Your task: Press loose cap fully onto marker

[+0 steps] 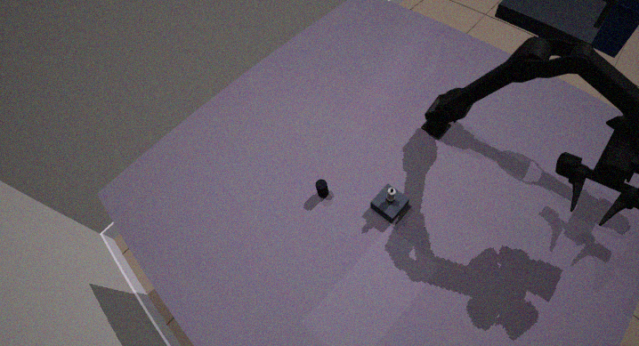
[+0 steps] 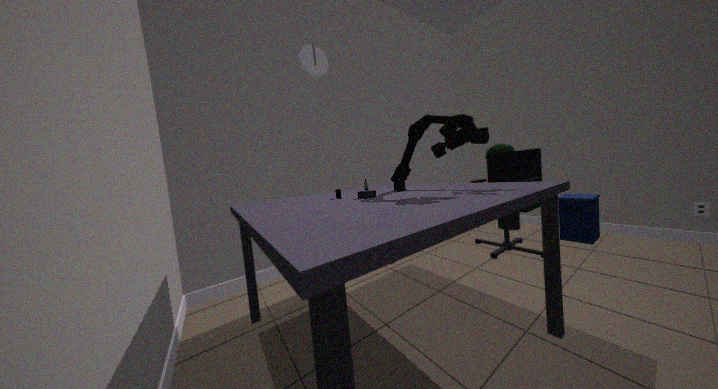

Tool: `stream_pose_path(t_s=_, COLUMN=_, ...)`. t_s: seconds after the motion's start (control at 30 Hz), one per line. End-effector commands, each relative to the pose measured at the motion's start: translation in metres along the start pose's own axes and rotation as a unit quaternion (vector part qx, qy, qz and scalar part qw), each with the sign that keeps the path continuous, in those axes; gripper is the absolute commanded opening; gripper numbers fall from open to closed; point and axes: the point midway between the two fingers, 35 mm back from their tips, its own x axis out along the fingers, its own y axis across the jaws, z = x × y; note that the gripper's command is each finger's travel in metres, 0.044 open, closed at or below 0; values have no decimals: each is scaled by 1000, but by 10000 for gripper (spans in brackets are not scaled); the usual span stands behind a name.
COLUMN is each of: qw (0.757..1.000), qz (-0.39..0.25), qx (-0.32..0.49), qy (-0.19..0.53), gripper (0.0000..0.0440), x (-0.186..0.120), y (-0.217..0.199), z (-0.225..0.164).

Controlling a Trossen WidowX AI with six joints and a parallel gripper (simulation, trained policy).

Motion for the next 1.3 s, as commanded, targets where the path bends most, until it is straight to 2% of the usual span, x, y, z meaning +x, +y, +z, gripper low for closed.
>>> stream_pose_path(t_s=0.0, qw=1000, qz=-17, qx=23, qy=10, gripper=257, x=9, y=-2, z=7)
stream_pose_path(t_s=0.63, qw=984, qz=-124, qx=115, qy=48, gripper=286, x=69, y=-26, z=42)
stream_pose_path(t_s=1.27, qw=948, qz=-221, qx=214, qy=82, gripper=311, x=122, y=-59, z=73)
